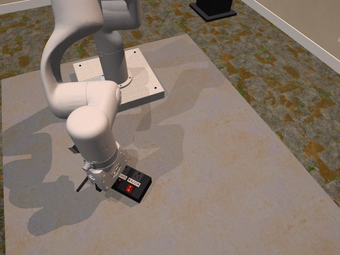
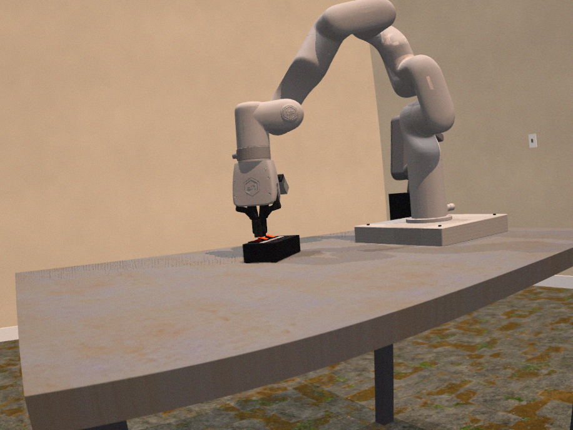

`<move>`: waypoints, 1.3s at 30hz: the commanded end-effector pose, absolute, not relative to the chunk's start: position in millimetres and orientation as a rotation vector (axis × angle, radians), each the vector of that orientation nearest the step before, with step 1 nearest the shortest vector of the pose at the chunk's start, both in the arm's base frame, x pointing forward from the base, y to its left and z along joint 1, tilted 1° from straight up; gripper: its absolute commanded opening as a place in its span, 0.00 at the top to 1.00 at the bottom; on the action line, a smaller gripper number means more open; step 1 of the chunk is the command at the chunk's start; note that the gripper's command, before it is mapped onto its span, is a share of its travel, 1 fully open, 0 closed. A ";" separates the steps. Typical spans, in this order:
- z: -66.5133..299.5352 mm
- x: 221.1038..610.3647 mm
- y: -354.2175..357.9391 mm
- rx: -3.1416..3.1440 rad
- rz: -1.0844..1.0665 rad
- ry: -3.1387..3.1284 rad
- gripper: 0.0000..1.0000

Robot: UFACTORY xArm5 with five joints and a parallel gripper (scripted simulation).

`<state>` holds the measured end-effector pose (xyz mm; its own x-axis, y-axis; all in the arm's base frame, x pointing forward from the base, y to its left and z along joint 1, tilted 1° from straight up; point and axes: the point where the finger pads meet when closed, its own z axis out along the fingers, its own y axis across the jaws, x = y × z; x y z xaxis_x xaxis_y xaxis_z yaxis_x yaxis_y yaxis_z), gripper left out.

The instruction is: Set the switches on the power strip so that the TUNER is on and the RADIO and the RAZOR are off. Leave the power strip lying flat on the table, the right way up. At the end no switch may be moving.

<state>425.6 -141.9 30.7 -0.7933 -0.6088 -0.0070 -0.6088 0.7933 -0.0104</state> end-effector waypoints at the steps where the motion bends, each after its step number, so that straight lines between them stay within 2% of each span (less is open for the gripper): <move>1: 30.5 426.8 -142.2 -1.006 -0.015 2.963 1.00; 39: 32.1 426.9 -141.7 -1.006 -0.015 2.963 1.00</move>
